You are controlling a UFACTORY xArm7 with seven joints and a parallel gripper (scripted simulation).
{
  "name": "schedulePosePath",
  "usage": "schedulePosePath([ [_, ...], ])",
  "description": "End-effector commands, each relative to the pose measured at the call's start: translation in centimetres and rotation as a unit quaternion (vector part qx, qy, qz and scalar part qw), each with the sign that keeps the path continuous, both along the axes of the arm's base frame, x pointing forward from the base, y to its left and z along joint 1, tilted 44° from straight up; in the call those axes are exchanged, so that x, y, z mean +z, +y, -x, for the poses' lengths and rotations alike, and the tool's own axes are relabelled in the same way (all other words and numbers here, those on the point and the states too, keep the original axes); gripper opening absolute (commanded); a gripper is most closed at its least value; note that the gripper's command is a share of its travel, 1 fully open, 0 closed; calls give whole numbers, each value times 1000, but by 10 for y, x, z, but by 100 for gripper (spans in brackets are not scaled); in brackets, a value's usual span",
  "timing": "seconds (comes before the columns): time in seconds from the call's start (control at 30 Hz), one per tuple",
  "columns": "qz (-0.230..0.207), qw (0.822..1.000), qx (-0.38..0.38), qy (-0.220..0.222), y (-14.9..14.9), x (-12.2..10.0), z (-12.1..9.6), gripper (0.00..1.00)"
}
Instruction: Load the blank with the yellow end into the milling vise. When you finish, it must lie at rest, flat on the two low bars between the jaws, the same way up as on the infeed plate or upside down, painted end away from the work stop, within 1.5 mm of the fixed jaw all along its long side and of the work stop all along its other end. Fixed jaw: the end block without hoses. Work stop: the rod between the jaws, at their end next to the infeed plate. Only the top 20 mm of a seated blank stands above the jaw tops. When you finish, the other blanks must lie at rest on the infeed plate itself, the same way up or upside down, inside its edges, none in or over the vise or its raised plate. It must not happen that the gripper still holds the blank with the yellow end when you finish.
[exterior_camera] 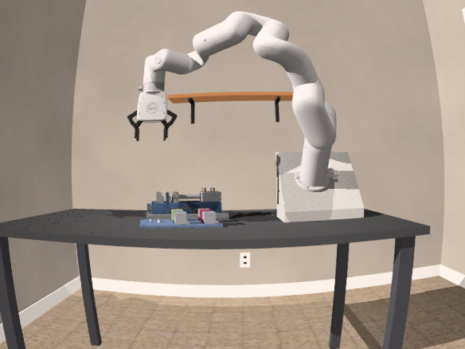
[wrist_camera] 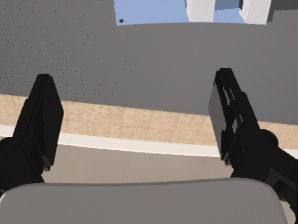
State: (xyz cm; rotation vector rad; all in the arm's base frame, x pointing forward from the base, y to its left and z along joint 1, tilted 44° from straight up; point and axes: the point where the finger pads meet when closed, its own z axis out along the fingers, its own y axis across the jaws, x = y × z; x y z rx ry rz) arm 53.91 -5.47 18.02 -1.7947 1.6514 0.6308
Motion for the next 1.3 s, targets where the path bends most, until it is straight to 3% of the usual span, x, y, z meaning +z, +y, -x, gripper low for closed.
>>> schedulePosePath([
  [0.0,13,1000,21,-12,-5,3,12,100],
  [0.2,13,1000,21,-12,-5,3,12,100],
  [0.53,13,1000,21,-12,-16,10,60,100],
  [0.77,13,1000,21,-12,-16,10,60,100],
  [1.1,13,1000,21,-12,-29,17,118,100],
  [1.27,13,1000,21,-12,-29,17,118,100],
])
